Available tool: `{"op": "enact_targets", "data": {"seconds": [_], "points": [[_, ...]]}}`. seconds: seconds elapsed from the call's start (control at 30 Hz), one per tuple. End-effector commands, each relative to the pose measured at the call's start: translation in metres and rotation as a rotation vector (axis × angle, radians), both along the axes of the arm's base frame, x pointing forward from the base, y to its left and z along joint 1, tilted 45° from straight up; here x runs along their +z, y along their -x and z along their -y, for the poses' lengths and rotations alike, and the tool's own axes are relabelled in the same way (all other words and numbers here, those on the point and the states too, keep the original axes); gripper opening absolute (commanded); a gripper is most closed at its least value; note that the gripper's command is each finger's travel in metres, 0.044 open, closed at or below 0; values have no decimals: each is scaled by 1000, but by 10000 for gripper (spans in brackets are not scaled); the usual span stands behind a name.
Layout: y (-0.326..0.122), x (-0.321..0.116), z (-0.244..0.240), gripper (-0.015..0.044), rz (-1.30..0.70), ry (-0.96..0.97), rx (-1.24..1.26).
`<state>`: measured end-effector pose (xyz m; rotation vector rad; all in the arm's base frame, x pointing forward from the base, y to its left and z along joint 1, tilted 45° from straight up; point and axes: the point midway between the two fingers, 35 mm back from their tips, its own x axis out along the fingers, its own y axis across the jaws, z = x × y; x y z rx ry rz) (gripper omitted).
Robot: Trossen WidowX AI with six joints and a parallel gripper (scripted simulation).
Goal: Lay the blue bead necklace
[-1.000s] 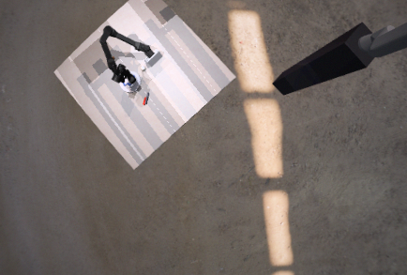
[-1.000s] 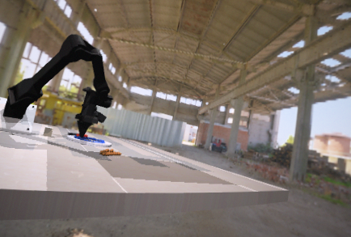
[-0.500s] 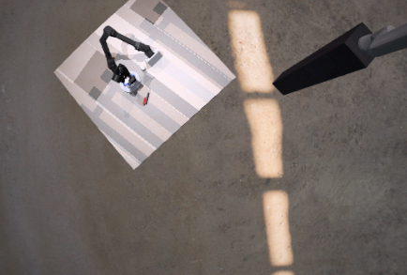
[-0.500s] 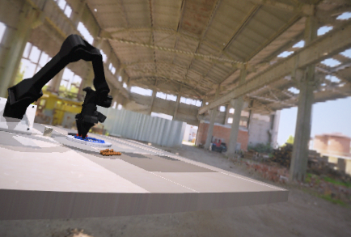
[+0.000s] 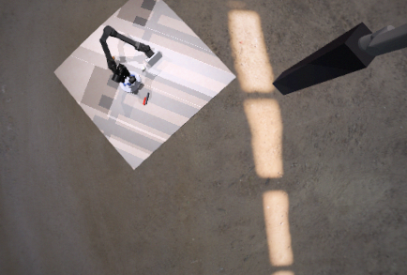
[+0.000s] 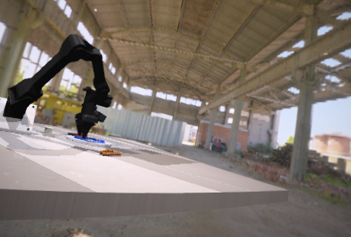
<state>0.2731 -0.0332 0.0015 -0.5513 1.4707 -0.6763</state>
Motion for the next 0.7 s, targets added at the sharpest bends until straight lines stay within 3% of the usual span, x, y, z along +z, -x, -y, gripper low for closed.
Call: {"op": "enact_targets", "data": {"seconds": [0.0,0.17,0.47,0.57,0.67], "points": [[0,1,0,440,3,2,-2],[0,1,0,440,3,2,-2],[-37,4,-38,204,-368,-11,371],[-40,4,-41,125,-400,-11,403],[-40,4,-41,120,-400,-11,403]]}}
